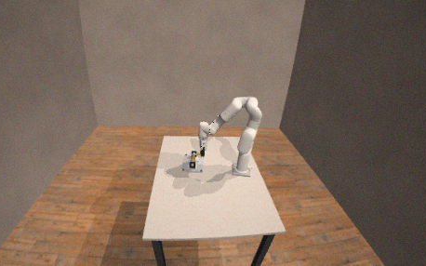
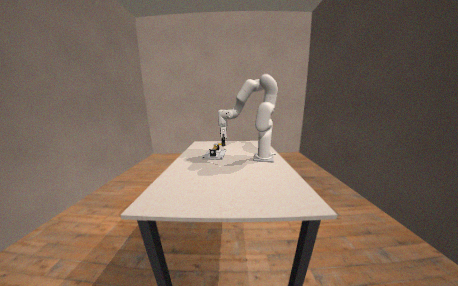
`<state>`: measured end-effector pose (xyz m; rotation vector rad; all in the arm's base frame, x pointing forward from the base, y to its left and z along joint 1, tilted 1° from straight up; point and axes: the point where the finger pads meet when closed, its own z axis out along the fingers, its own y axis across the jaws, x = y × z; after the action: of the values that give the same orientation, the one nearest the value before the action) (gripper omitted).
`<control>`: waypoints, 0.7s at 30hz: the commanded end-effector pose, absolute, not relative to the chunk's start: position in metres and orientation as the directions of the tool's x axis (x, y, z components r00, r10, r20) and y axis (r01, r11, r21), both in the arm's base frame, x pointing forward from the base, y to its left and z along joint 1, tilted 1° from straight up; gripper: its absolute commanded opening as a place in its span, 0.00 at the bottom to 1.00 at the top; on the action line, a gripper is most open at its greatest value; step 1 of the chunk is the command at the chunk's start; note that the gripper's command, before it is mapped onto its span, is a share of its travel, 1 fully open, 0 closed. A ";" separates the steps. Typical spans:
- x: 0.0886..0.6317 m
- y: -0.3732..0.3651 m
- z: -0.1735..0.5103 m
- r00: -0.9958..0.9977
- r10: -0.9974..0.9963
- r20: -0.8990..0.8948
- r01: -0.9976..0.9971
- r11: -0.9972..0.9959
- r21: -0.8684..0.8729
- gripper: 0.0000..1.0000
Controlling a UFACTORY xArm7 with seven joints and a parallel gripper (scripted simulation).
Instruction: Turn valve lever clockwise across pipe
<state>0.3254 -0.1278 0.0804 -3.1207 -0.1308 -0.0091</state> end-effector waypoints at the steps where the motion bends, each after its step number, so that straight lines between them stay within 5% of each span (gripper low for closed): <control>1: 0.326 -0.125 0.082 0.998 0.070 0.006 0.070 -0.997 -0.019 0.00; 21: 0.326 -0.115 0.082 0.998 -0.058 0.004 -0.058 -0.998 -0.020 0.00</control>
<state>0.3248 -0.1193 0.0805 -3.1224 0.0504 -0.0065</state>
